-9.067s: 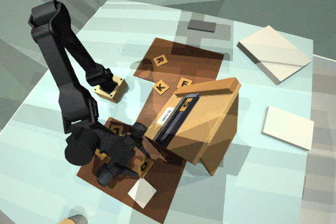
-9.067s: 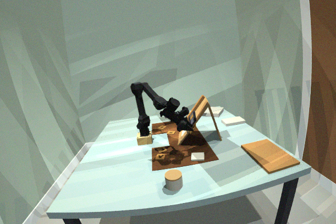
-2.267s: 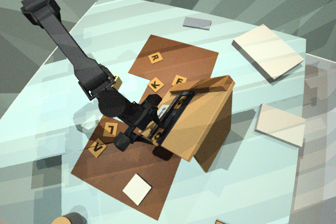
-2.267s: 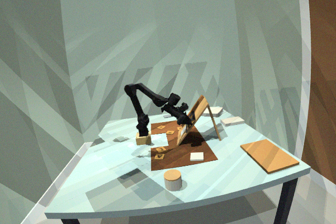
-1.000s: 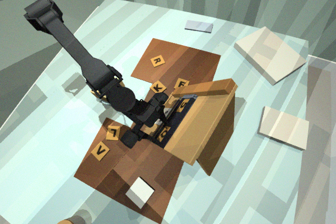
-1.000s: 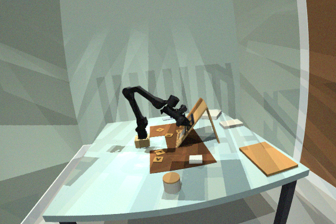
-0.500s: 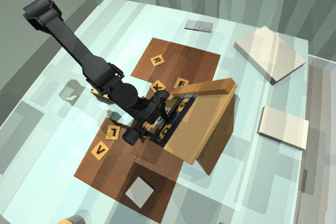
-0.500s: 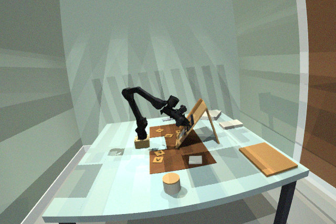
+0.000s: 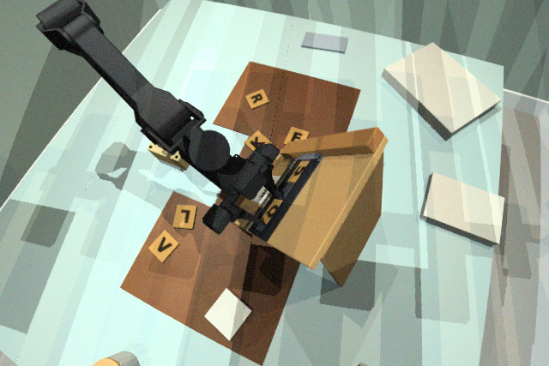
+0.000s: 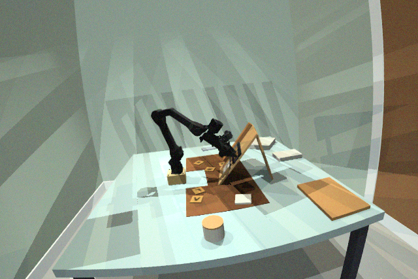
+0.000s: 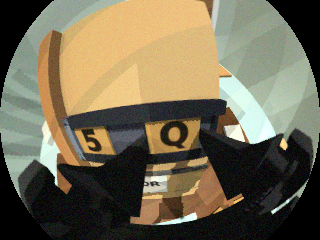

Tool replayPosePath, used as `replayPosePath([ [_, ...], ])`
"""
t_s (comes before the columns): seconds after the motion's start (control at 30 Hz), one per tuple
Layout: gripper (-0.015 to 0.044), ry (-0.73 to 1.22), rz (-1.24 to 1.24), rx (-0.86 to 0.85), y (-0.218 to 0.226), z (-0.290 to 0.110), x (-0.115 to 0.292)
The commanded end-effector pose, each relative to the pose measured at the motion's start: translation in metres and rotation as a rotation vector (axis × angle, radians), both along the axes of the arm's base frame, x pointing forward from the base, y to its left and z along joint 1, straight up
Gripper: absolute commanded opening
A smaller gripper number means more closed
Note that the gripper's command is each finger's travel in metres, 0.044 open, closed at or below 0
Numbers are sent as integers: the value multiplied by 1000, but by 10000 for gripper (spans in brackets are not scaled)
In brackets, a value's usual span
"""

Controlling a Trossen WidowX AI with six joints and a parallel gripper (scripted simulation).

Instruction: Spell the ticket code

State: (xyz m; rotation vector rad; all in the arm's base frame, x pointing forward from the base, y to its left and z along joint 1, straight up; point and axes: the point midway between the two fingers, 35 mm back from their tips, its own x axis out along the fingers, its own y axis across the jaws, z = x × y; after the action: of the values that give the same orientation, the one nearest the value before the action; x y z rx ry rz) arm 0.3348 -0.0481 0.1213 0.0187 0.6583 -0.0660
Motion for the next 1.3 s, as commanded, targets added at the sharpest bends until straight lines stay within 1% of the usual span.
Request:
replayPosePath([
  [0.0, 0, -1, -3, 2, 3, 0, 0],
  [1.27, 0, -1, -3, 4, 23, 0, 2],
])
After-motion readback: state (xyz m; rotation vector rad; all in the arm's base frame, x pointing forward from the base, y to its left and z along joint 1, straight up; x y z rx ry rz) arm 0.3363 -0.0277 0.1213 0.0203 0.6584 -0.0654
